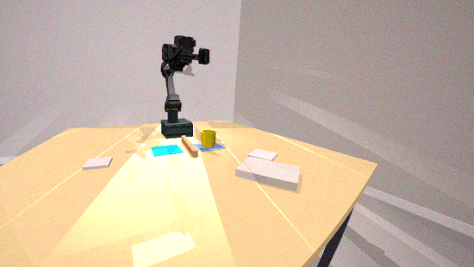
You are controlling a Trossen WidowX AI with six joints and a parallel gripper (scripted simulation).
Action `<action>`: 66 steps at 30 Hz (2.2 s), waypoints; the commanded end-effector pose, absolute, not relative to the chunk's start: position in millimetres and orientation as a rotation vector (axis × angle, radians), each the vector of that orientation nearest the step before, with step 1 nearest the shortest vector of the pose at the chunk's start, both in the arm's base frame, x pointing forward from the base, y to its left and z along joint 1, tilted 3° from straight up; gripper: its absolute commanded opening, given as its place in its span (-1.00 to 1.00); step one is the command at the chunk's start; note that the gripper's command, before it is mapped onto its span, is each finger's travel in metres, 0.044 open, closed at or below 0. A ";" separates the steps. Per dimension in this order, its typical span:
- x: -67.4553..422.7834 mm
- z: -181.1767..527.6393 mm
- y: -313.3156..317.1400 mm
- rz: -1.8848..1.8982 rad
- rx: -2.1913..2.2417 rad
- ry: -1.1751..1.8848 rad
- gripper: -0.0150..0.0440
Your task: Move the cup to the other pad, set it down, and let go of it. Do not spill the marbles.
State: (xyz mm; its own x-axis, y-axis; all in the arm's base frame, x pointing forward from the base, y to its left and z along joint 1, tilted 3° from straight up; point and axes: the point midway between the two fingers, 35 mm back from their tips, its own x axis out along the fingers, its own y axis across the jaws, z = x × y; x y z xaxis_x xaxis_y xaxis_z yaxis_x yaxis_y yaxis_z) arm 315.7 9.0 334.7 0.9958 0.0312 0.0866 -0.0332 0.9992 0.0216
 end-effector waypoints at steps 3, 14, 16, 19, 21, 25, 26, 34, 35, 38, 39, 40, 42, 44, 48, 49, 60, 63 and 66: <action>329.4 298.6 22.8 0.061 0.169 0.090 0.60; 281.4 100.5 93.7 -0.371 0.753 1.132 0.07; 258.1 80.9 97.5 -0.540 0.775 1.254 0.07; 231.8 65.7 98.6 -0.744 0.771 1.352 0.07; 233.6 65.6 99.4 -0.750 0.770 1.355 0.07; 235.4 65.7 100.0 -0.750 0.770 1.354 0.07; 235.4 65.7 100.0 -0.750 0.770 1.354 0.07; 236.8 58.6 100.2 -0.750 0.770 1.354 0.07; 237.1 57.0 100.3 -0.750 0.770 1.354 0.07; 237.9 52.0 100.4 -0.750 0.770 1.354 0.07; 238.2 50.4 100.4 -0.750 0.770 1.354 0.07; 238.4 48.7 100.4 -0.750 0.770 1.354 0.07; 238.9 45.4 100.4 -0.750 0.770 1.354 0.07; 239.3 42.1 100.4 -0.750 0.770 1.354 0.07; 240.0 35.5 100.3 -0.750 0.770 1.354 0.07; 240.2 33.8 100.3 -0.750 0.770 1.354 0.07; 241.2 15.9 99.6 -0.750 0.770 1.354 0.07; 241.2 11.0 99.3 -0.750 0.770 1.354 0.07; 241.1 6.2 99.0 -0.750 0.770 1.354 0.07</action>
State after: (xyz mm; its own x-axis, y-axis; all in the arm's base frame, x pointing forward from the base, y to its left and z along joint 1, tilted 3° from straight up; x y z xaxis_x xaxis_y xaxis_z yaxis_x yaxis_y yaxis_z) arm 243.2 101.2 12.5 0.0777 -0.0162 -0.9968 0.8334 0.5499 0.0561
